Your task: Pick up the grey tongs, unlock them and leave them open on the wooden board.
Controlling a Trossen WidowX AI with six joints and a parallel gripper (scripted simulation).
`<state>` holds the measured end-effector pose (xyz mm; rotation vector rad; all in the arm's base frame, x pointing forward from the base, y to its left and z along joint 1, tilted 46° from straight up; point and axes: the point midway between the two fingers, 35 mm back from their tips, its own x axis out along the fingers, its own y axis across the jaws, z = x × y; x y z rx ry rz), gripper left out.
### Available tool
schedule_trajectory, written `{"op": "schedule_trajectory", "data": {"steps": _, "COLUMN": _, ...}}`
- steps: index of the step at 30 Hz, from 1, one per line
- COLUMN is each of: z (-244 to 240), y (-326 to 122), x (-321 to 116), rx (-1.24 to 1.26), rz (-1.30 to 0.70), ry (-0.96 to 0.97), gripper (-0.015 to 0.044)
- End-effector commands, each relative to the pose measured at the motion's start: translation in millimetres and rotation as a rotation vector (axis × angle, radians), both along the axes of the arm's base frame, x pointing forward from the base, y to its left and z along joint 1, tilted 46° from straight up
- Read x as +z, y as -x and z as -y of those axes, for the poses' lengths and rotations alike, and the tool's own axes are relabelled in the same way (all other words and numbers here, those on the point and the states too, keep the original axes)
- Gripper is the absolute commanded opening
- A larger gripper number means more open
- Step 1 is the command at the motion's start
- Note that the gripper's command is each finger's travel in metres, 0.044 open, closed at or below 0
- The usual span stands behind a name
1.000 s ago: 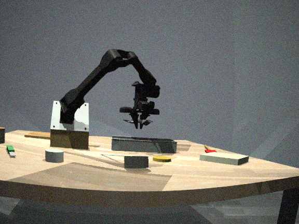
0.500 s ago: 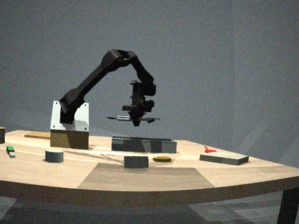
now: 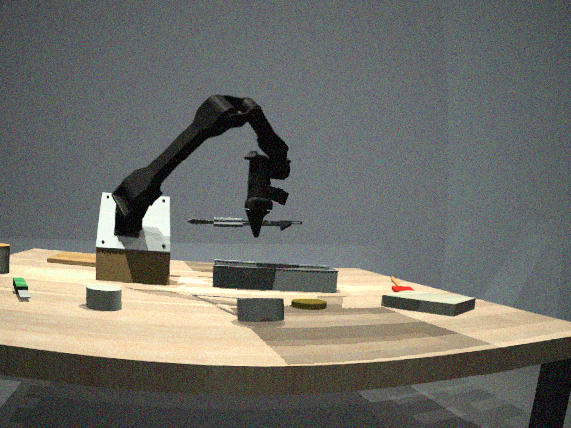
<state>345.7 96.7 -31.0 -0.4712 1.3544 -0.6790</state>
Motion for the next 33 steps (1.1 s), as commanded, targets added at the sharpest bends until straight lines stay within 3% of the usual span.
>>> {"op": "schedule_trajectory", "data": {"steps": 1, "z": -11.3, "y": 1.7, "x": -5.6, "rx": 0.121, "rz": -0.113, "ry": 0.002, "gripper": -0.015}}
{"op": "schedule_trajectory", "data": {"steps": 33, "z": -73.5, "y": 30.7, "x": -43.8, "rx": 1.066, "rz": -0.986, "ry": 0.081, "gripper": -0.015}}
